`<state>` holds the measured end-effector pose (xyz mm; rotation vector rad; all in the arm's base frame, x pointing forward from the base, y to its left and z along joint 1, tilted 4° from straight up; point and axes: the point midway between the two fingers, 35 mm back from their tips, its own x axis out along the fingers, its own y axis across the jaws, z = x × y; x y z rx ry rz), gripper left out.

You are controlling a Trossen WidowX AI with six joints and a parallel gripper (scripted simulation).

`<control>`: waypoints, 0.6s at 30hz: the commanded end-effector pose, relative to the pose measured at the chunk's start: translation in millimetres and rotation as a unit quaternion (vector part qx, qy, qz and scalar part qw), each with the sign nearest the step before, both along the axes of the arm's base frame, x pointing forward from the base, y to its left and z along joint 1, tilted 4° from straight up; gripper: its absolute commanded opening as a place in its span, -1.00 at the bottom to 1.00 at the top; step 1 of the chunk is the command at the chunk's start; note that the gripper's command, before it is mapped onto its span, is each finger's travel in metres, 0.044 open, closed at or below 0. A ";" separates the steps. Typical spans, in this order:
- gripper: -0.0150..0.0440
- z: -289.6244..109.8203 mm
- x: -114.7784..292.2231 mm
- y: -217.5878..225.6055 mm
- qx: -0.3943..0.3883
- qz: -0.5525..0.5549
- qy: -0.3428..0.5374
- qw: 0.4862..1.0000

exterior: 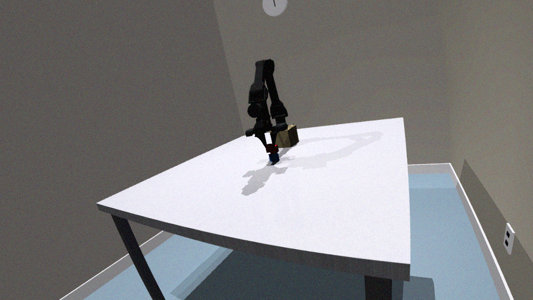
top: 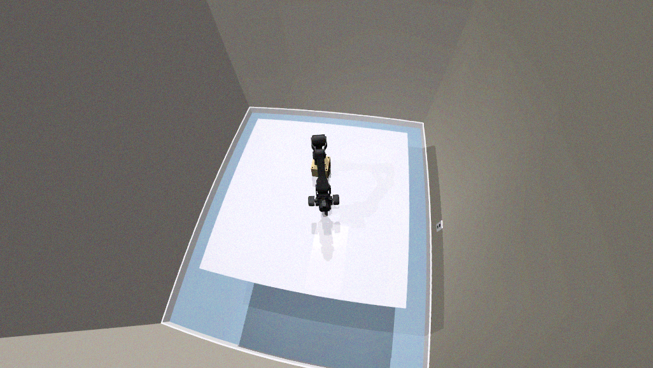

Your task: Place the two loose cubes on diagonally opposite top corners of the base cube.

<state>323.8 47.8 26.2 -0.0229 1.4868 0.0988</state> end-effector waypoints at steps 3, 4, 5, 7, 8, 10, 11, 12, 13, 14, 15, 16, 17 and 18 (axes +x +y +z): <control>-0.14 -14.1 0.9 0.2 -0.002 0.001 0.000 1.000; -0.14 -15.2 1.0 0.2 -0.002 0.001 0.000 1.000; -0.14 -15.6 1.0 0.2 -0.002 0.001 0.000 1.000; -0.14 -15.6 1.0 0.2 -0.002 0.001 0.000 1.000; -0.14 -15.6 1.0 0.2 -0.002 0.001 0.000 1.000; -0.14 -15.6 1.0 0.2 -0.002 0.001 0.000 1.000; -0.14 -15.6 1.0 0.2 -0.002 0.001 0.000 1.000; -0.14 -15.6 1.0 0.2 -0.002 0.001 0.000 1.000; -0.14 -15.6 1.0 0.2 -0.002 0.001 0.000 1.000; -0.14 -15.6 1.0 0.2 -0.002 0.001 0.000 1.000; -0.14 -15.9 1.0 0.3 -0.002 0.000 0.000 1.000; -0.14 -16.8 1.1 0.3 -0.002 0.000 0.000 1.000; -0.14 -17.1 1.1 0.3 -0.002 0.000 0.000 1.000; -0.14 -17.1 1.1 0.3 -0.002 0.000 0.000 1.000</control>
